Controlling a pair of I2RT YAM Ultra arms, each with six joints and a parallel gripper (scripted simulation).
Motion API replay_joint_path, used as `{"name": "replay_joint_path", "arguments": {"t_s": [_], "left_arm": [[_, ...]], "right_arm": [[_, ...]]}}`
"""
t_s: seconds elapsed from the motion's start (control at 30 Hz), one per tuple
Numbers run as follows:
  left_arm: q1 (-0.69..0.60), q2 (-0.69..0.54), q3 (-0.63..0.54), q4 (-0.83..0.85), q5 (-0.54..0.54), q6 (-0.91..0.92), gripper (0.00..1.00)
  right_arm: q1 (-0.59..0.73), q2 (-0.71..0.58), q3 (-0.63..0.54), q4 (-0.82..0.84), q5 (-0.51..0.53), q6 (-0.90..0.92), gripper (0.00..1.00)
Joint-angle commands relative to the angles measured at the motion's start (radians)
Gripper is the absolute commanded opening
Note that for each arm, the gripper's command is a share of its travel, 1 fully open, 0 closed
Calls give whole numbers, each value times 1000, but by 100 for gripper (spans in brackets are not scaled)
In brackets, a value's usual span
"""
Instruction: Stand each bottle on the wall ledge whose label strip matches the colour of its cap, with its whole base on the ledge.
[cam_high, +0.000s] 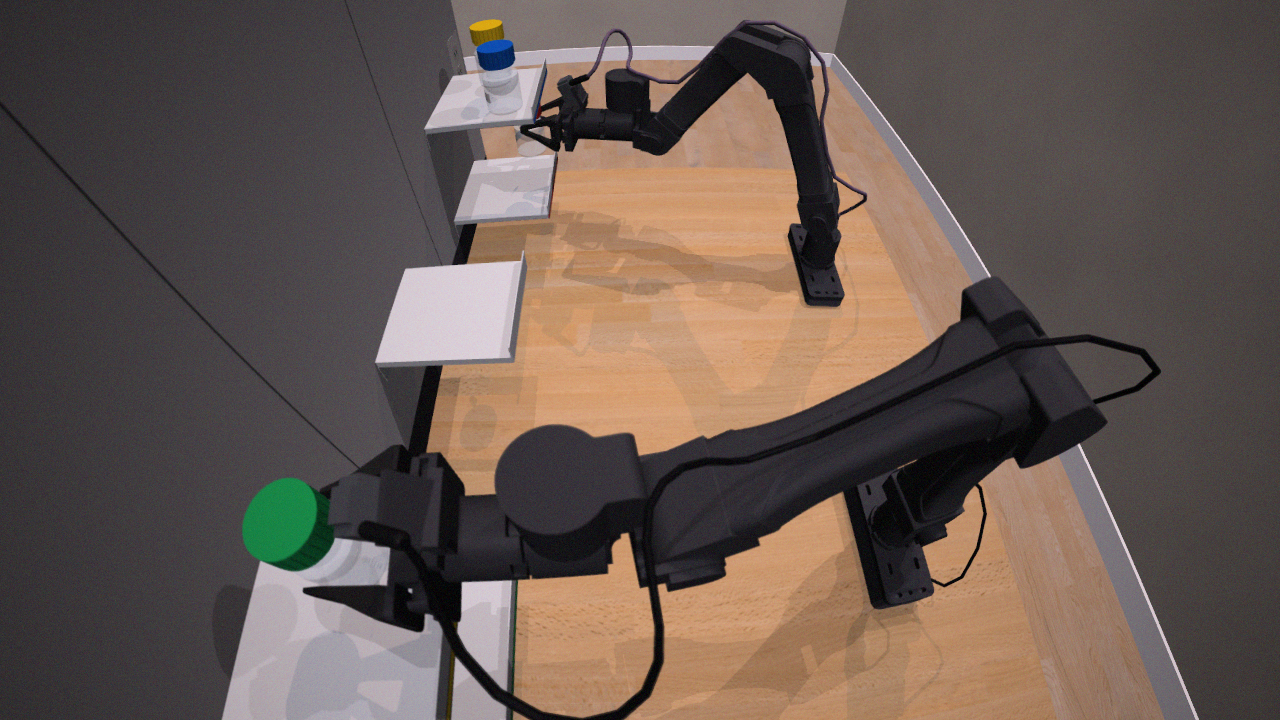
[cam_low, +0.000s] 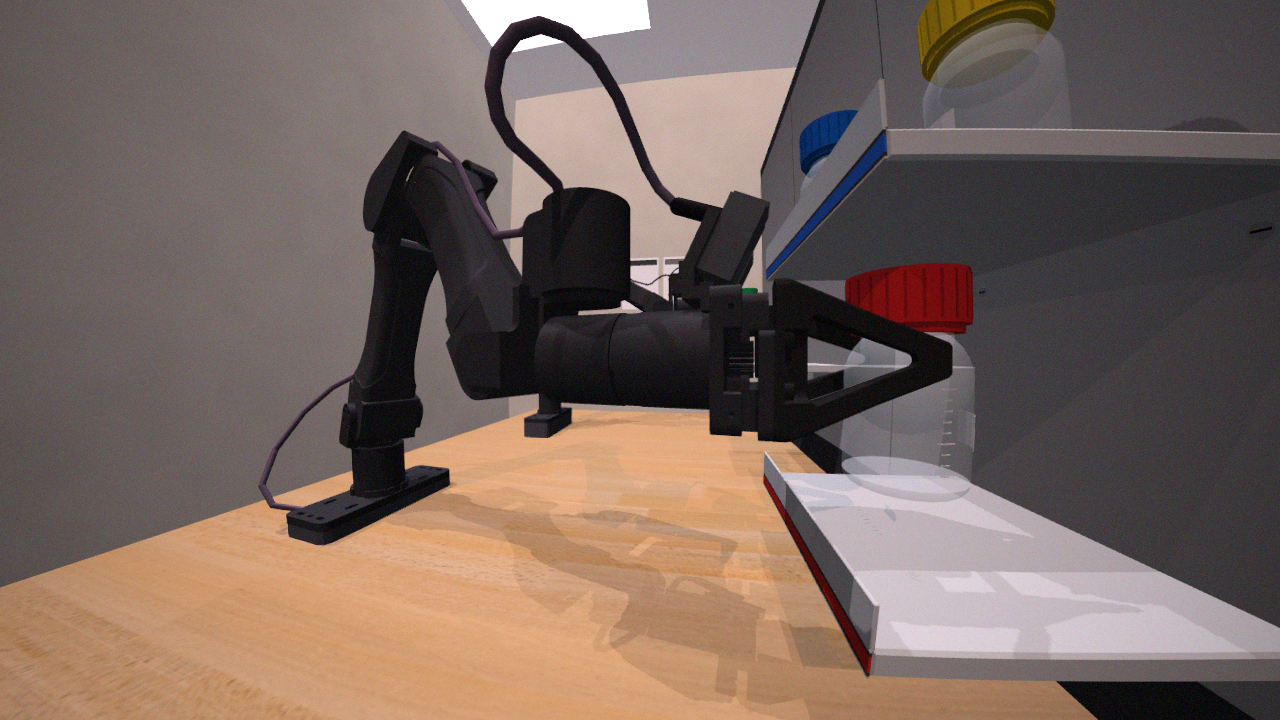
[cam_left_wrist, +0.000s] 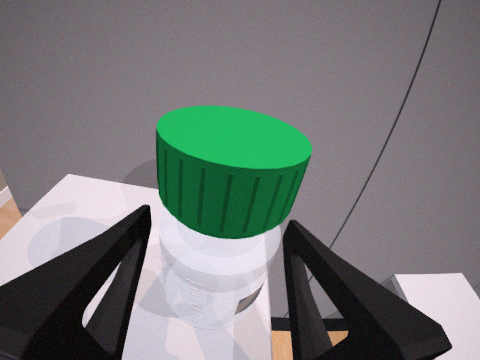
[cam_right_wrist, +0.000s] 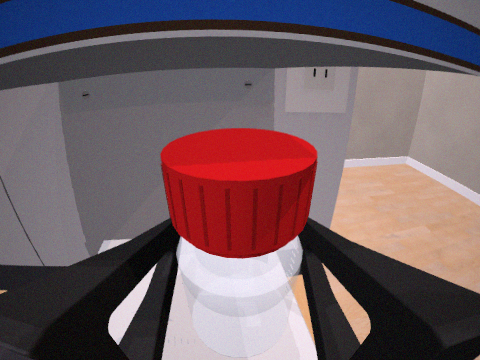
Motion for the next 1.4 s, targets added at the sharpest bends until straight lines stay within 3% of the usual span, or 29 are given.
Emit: {"name": "replay_joint_path", "arguments": {"t_s": [0.0, 0.13, 0.27, 0.7, 0.73, 0.77, 0.8, 1.2, 1.27, 1.37], "left_arm": [[-7, 15, 15, -31, -10, -4, 68], [-6, 5, 15, -31, -9, -4, 68], [-5, 13, 24, -30, -8, -4, 60], [-1, -1, 8, -18, -1, -4, 48], [-1, -1, 8, -18, -1, -4, 37], [-1, -2, 7, -17, -1, -4, 48], [-1, -3, 21, -34, -1, -4, 52], [0, -60, 182, -236, -1, -5, 52], [0, -53, 199, -251, -1, -4, 52], [0, -52, 217, -269, -1, -4, 52]], "right_arm": [[11, -15, 36, 24, 7, -6, 52], [11, -14, 25, 48, 10, -6, 52], [13, 12, 15, 96, 15, -7, 52], [22, 105, -19, 195, 23, -9, 52], [22, 112, -20, 196, 23, -9, 52], [23, 120, -22, 183, 23, -9, 52], [23, 122, -22, 182, 21, -9, 52], [23, 114, -22, 183, 19, -8, 52], [23, 114, -22, 183, 19, -8, 72], [15, 92, -41, 204, 22, -2, 72]]}}
